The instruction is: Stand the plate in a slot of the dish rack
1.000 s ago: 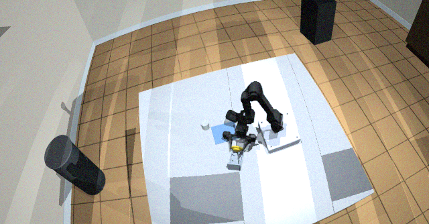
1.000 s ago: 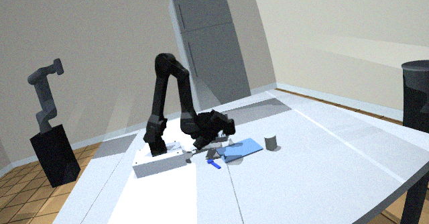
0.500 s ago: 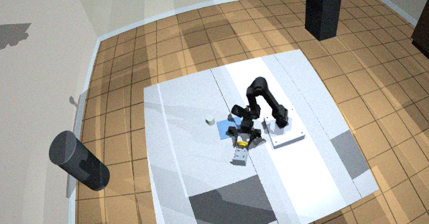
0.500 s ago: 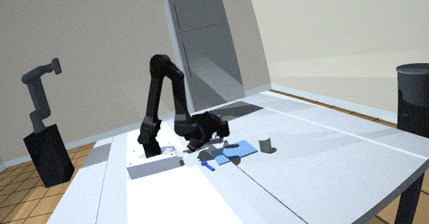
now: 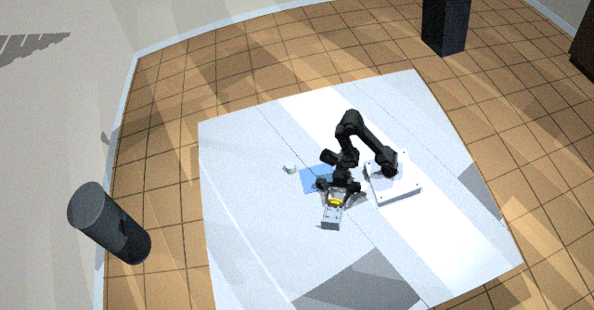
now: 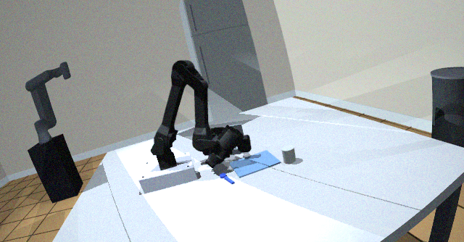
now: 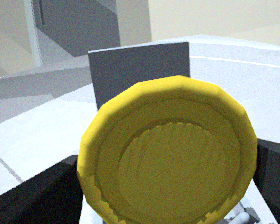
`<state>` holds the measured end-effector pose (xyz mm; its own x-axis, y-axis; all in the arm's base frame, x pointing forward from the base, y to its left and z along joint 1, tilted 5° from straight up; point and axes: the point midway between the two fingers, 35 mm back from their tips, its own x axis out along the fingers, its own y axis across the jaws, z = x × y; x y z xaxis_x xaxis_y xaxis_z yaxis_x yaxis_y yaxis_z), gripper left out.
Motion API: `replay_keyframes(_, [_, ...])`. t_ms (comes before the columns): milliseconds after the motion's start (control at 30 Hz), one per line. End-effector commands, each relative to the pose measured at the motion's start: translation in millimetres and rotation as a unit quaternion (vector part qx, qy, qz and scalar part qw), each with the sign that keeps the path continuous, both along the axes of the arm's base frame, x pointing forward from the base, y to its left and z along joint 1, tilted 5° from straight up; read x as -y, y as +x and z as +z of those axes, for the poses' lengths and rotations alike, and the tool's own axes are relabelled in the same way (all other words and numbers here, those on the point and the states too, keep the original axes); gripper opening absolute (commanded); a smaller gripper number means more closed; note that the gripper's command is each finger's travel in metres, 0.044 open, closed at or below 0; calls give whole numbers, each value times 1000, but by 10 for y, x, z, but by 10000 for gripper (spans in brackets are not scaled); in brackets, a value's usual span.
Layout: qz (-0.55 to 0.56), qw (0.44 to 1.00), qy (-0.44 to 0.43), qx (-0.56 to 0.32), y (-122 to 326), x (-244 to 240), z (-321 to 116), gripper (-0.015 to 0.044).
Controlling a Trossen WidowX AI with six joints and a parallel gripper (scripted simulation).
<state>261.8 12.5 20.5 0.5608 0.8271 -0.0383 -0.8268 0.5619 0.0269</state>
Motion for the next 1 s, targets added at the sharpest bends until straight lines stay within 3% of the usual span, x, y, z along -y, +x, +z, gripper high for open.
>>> replay_keyframes(0, [0,1000,-2,5,45,-51,-30,0])
replay_keyframes(967, [1,1000,0,1,46,-53,-30,0])
